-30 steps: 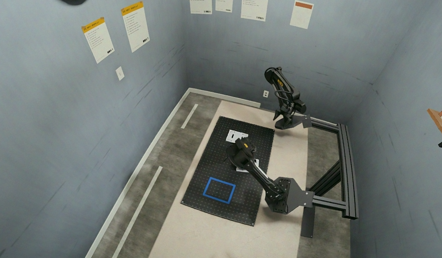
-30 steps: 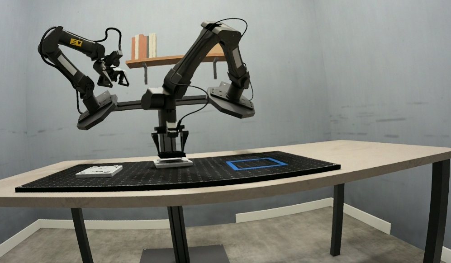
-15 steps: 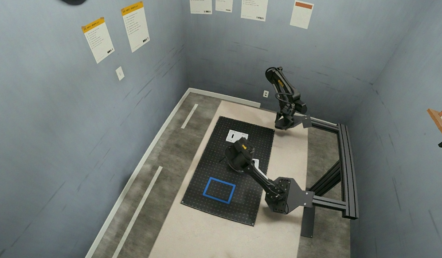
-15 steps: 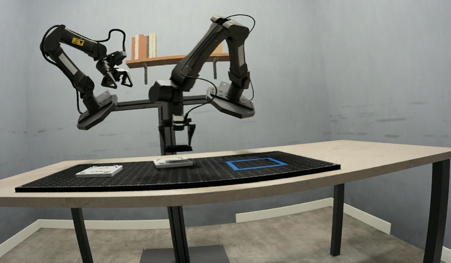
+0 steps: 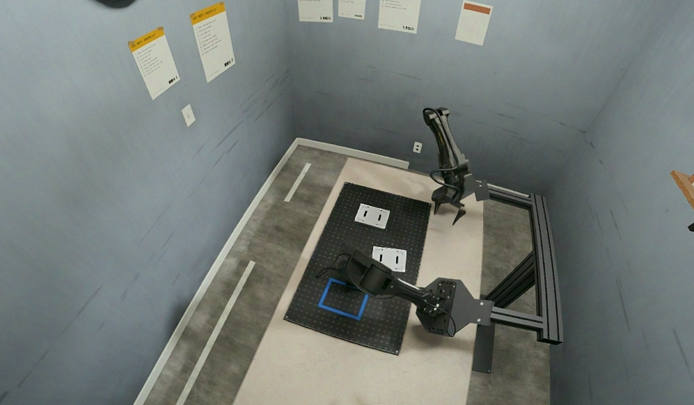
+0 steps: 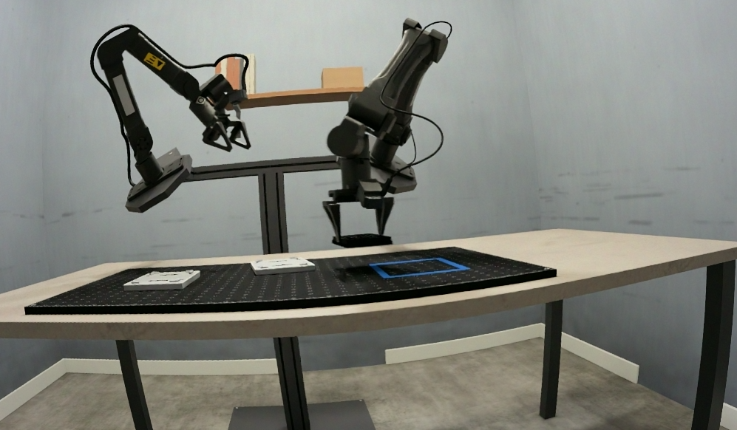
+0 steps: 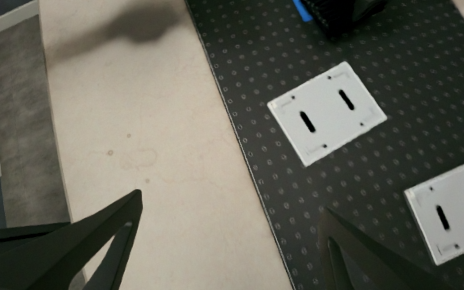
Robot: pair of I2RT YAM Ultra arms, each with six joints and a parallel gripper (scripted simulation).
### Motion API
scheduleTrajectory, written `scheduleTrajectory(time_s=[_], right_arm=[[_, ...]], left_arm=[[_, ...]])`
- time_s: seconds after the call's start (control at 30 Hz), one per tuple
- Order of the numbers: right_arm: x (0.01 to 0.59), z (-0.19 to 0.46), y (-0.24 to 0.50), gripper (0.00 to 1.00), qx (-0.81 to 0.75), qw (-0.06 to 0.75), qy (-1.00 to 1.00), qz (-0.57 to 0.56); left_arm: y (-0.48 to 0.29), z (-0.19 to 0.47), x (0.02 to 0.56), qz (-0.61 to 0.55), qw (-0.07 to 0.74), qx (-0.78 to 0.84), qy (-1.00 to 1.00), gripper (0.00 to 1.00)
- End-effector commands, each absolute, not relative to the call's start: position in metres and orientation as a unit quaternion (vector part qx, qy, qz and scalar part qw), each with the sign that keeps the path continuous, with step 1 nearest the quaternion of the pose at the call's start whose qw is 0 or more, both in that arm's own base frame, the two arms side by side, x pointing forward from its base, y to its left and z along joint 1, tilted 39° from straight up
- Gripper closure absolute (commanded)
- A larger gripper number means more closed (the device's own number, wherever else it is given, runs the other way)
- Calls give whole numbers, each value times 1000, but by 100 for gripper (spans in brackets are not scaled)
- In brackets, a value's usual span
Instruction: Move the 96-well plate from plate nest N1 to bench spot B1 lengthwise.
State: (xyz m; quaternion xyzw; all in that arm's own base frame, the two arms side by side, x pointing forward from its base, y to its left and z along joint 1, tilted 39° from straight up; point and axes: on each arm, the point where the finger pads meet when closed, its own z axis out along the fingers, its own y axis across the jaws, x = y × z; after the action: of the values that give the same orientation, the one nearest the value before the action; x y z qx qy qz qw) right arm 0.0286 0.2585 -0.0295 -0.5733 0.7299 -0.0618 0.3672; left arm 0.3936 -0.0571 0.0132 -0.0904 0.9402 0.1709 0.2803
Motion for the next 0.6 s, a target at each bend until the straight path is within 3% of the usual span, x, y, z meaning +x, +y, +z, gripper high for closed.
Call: scheduleTrajectory(time_s=[0.0,0.2,0.57], right_arm=[[32,-61,321,0,-610,359,706,22],[98,-66,346,0,-535,397,744,44],[150,-42,393,0,-529,489,687,98]], left_arm=[[-36,32,399,166,280,-72,943,21],[-11,54,408,166,293,-92,937,21],[10,69,415,163,289,-81,940,21]])
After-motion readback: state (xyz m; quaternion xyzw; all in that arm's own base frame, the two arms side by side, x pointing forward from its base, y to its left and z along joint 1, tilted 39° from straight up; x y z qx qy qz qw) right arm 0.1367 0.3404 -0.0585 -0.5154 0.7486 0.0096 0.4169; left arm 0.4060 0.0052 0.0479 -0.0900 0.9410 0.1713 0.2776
